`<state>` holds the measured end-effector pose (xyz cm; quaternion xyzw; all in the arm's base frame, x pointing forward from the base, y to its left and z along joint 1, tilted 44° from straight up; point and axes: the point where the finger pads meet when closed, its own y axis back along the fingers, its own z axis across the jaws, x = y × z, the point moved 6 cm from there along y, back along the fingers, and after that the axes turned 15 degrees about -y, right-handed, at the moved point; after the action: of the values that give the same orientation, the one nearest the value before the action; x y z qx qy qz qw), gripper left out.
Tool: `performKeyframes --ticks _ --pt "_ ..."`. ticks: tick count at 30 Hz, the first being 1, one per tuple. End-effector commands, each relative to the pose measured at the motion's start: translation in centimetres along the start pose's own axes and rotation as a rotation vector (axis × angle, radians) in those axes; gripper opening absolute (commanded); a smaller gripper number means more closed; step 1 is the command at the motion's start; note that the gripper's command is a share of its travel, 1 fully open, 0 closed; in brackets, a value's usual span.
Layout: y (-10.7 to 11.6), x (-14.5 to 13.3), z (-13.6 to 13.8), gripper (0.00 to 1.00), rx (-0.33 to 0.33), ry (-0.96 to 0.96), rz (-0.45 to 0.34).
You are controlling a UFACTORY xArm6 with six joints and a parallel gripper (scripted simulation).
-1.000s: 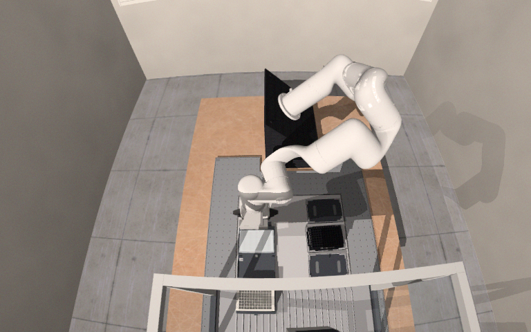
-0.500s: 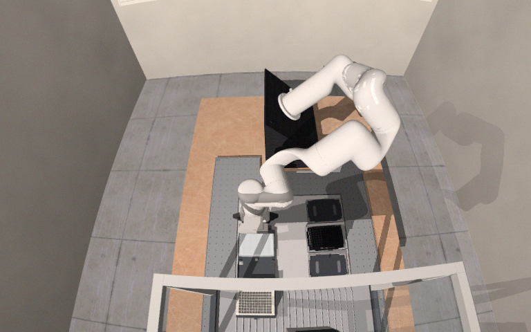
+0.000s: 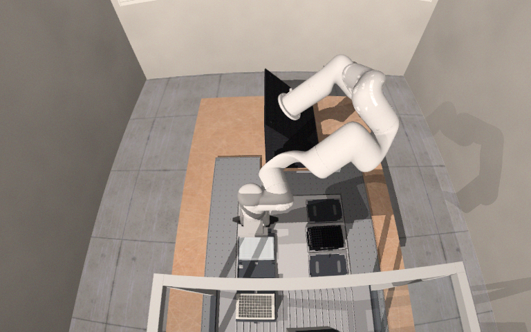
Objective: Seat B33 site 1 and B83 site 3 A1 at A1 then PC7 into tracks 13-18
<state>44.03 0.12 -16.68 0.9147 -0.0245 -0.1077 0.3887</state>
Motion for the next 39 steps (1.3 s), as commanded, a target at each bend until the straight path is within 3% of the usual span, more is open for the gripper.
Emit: performKeyframes --ticks 1,39 --pt "0.2 0.5 -0.1 0.82 0.0 0.001 0.004" --pt "0.2 3.7 -1.0 0.82 0.0 0.001 0.004"
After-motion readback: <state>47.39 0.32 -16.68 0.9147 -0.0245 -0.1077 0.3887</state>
